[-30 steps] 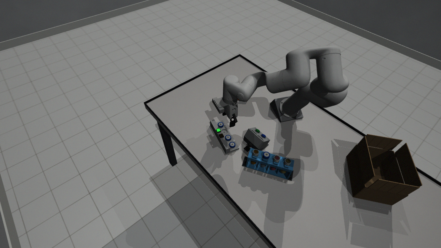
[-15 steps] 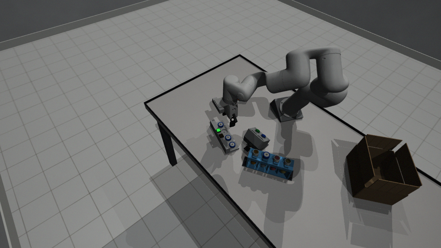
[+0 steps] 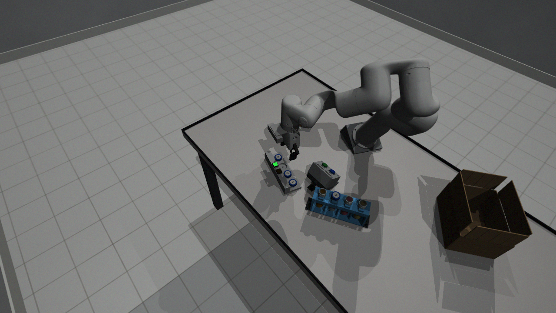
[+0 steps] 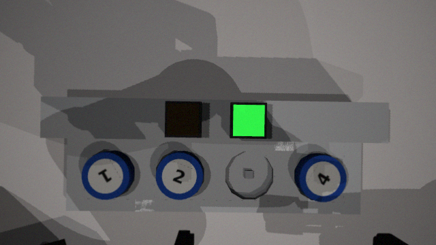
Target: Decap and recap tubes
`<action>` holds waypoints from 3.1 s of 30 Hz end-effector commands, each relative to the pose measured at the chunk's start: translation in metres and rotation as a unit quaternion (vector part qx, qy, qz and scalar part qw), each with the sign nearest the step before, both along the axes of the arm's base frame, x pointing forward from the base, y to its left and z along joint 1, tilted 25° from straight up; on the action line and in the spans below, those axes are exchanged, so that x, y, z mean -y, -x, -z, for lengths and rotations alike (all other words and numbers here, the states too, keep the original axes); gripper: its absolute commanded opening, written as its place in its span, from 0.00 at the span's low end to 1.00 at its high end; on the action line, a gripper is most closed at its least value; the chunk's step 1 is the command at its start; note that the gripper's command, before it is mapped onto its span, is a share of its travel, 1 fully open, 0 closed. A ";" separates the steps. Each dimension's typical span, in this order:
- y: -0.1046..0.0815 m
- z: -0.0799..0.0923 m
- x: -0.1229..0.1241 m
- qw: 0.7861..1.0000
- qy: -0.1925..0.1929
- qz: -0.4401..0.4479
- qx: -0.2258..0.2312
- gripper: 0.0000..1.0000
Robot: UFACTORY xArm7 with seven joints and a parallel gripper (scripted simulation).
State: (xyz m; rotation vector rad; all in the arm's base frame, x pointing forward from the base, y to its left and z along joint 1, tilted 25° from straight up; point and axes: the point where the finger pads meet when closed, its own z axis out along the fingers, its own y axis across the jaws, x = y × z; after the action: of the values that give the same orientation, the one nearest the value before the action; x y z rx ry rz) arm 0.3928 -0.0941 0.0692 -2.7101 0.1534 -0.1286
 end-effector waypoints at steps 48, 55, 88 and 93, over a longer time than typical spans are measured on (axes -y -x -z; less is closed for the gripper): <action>-0.031 -0.096 -0.075 1.000 0.000 0.001 0.002 0.46; -0.035 -0.064 -0.089 1.000 0.000 0.001 0.002 0.46; -0.045 0.006 -0.120 1.000 0.000 0.001 0.002 0.46; -0.045 0.008 -0.121 1.000 0.000 0.001 0.002 0.46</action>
State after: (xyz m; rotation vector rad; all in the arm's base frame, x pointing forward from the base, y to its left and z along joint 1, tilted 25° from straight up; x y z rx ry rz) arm 0.4362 0.0278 0.0610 -2.7103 0.1534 -0.1281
